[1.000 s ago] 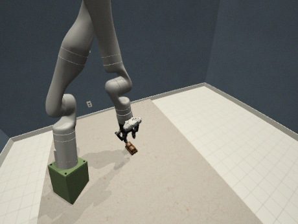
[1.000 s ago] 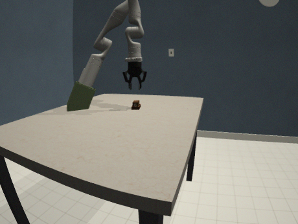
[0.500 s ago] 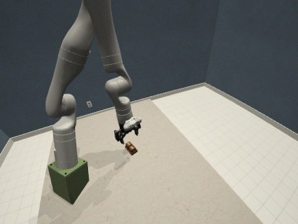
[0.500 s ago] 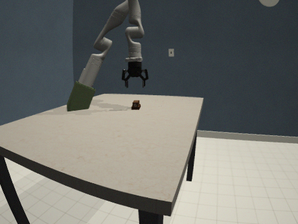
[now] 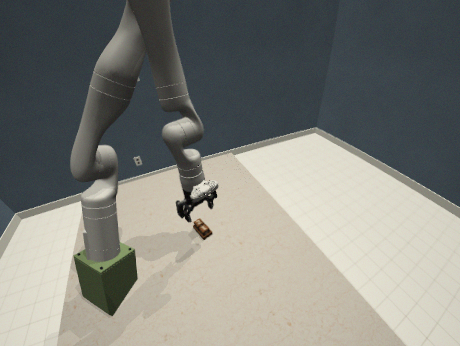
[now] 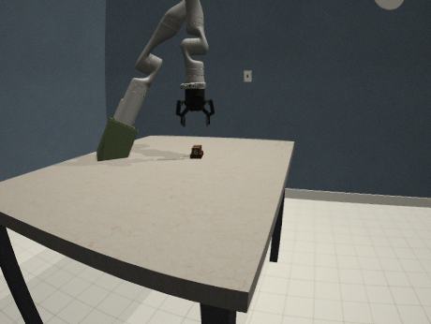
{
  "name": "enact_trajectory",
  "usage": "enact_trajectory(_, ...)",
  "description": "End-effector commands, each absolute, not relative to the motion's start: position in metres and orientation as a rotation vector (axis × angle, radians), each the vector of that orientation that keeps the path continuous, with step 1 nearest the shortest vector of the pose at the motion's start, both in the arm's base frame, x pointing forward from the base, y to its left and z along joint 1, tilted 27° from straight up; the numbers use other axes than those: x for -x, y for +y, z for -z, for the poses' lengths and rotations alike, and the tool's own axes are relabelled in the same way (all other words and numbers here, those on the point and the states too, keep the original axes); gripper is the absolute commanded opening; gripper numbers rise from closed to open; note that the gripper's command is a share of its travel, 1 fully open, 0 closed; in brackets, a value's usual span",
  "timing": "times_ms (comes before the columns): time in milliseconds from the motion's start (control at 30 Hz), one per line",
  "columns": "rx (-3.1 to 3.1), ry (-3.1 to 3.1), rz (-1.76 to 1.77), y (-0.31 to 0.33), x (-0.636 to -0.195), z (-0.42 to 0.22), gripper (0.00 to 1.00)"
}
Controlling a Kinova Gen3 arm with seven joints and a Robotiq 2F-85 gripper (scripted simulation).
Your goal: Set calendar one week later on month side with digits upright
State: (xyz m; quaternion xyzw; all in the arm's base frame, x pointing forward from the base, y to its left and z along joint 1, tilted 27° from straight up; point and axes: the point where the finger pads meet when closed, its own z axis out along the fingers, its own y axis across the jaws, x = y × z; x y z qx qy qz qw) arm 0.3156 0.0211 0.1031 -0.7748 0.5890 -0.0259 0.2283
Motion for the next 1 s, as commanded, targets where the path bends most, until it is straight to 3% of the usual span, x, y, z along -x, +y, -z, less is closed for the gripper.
enact_trajectory(0, 2.135, 1.621, 0.076, 0.020, -0.316, -0.105, 1.00)
enact_trajectory(967, 2.135, 1.621, 0.076, -0.001, -0.295, -0.164, 1.00)
